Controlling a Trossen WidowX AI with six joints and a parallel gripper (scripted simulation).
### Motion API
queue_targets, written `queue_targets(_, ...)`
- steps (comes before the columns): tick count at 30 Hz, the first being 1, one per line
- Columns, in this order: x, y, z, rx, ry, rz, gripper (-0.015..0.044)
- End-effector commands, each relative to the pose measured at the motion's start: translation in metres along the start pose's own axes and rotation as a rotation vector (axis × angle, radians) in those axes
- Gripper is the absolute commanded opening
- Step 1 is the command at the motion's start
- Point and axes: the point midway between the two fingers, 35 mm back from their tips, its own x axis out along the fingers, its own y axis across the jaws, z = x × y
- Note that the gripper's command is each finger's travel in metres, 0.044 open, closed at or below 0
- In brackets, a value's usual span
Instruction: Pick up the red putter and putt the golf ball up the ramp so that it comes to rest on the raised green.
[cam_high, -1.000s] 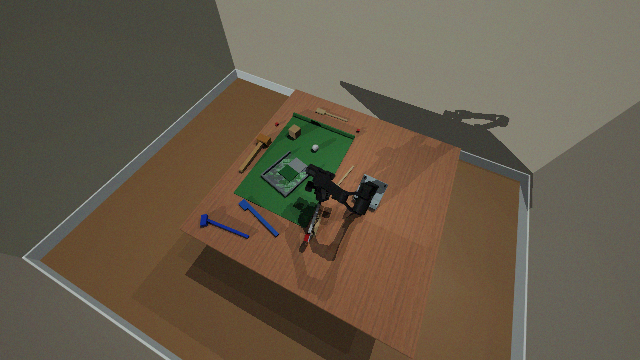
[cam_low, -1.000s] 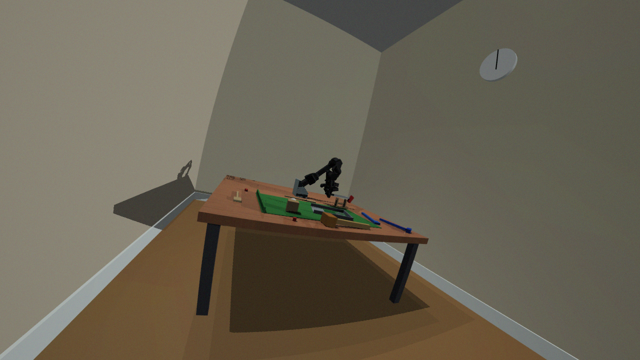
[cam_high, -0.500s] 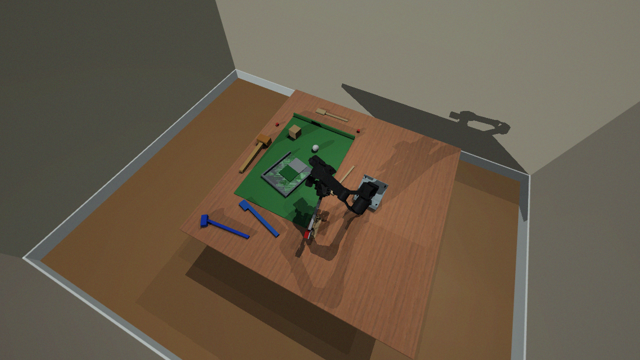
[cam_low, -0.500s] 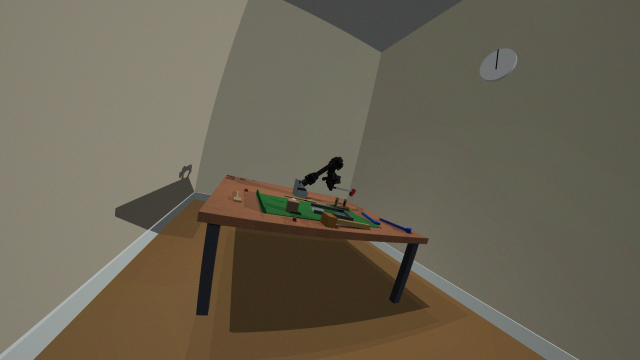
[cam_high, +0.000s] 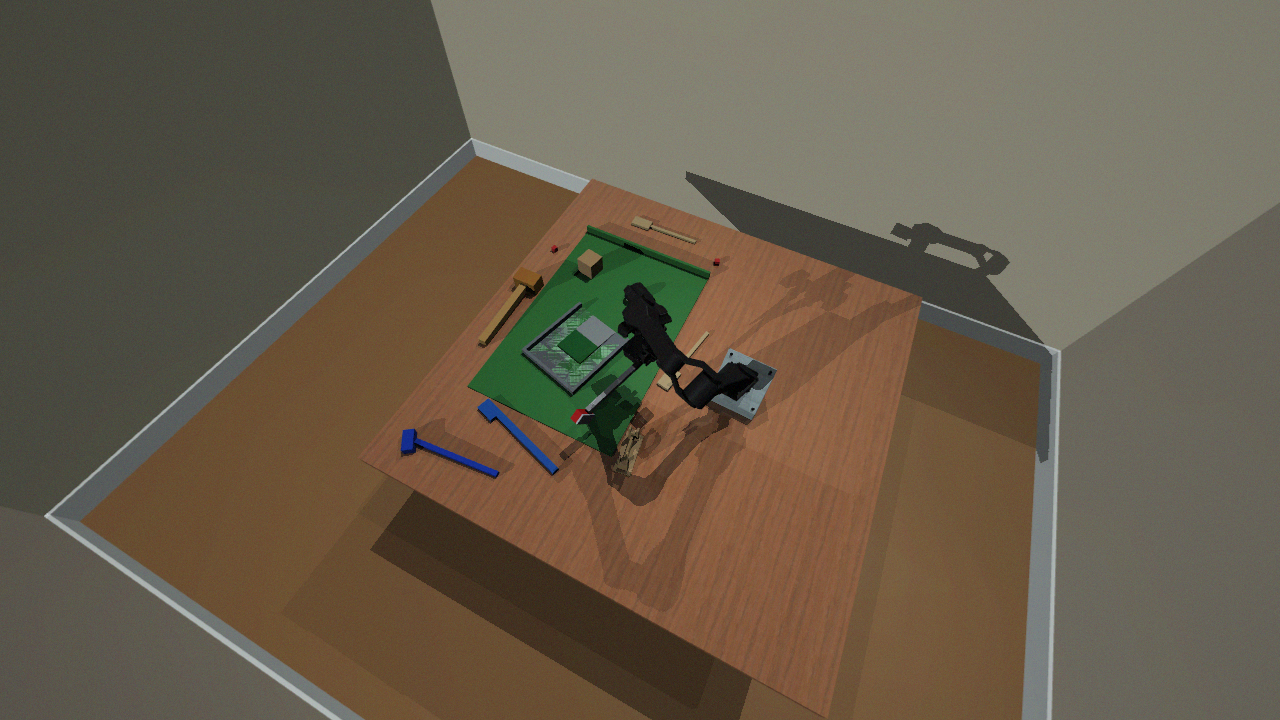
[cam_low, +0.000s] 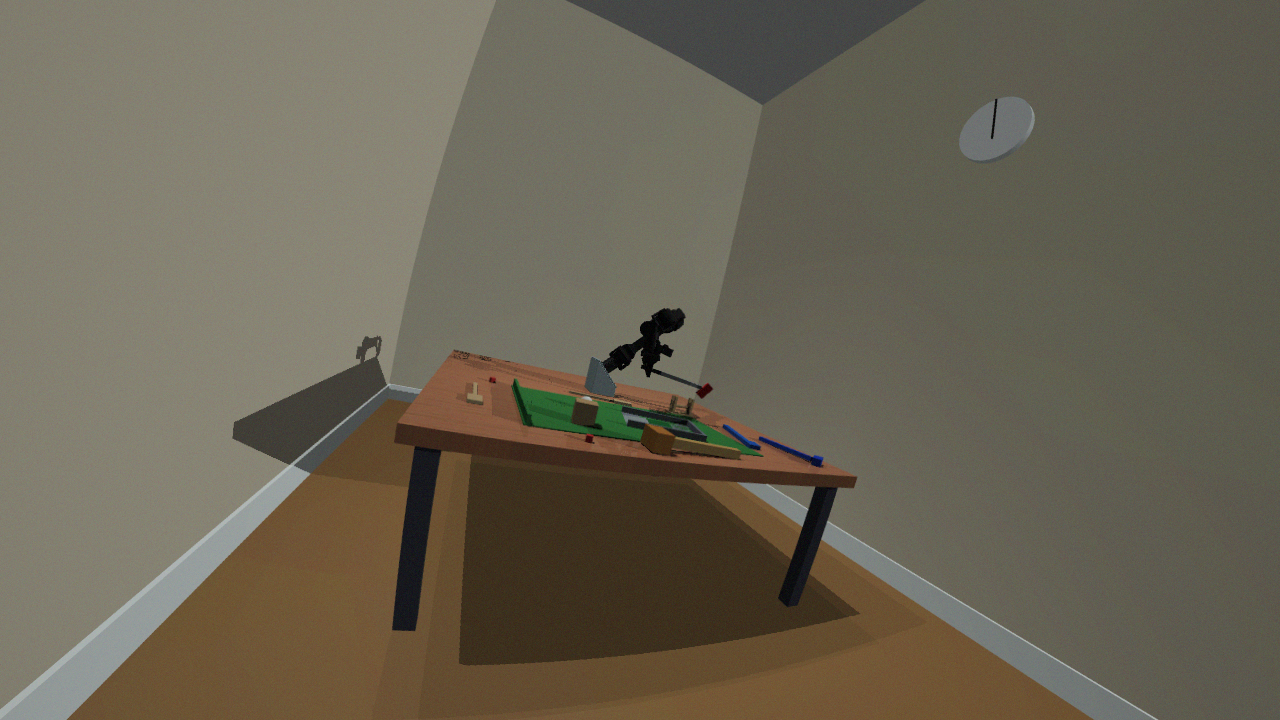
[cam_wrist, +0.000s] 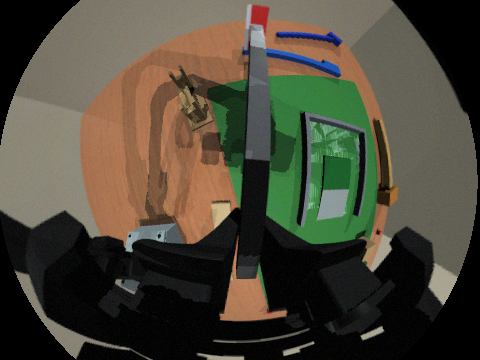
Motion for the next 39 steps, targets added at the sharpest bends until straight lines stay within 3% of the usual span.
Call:
queue_targets(1, -0.01, -0.015, -0.02, 0.142, 0.013, -0.028, 0.0)
queue_targets(19, -0.044, -0.055, -0.133, 0.795, 0.072, -0.113, 0.0)
queue_targets(39, -0.062, -0.05, -0.266, 1.487, 0.111, -0.171, 0.0)
